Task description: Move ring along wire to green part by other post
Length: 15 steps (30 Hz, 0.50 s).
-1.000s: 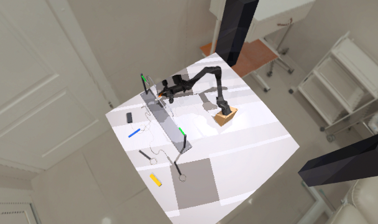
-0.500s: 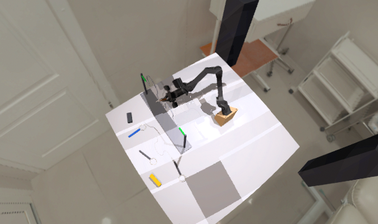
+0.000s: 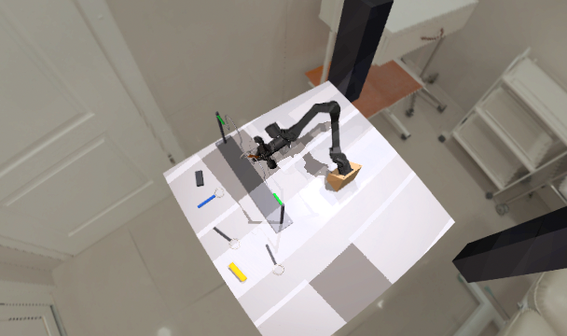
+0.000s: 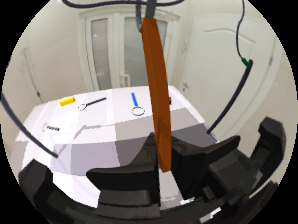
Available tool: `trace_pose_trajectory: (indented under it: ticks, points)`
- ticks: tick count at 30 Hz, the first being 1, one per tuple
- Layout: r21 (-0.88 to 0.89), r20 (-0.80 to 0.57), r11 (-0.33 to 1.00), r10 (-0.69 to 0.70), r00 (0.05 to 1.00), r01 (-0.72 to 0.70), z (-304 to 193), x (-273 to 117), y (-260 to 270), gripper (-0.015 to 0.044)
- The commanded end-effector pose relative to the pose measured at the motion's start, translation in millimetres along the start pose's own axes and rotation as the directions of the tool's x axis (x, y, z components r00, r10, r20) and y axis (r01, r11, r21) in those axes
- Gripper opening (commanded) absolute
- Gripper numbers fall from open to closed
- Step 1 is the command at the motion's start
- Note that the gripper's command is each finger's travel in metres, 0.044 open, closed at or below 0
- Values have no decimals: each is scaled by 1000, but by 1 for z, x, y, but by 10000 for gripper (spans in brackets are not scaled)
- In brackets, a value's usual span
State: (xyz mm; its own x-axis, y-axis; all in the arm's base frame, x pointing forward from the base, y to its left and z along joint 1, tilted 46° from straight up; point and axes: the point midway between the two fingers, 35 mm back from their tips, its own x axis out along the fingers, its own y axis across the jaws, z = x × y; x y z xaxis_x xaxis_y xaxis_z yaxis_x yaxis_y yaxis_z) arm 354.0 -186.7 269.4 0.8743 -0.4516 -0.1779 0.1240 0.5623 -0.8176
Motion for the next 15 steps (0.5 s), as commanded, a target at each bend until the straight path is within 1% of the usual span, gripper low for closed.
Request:
trace_pose_trajectory:
  ticks: [1, 15]
  points:
    - [39, -5, 999, 22, 1000, -22, 0, -2, 11, -150]
    - [85, -8, 995, 49, 999, -48, 2, -5, 30, -150]
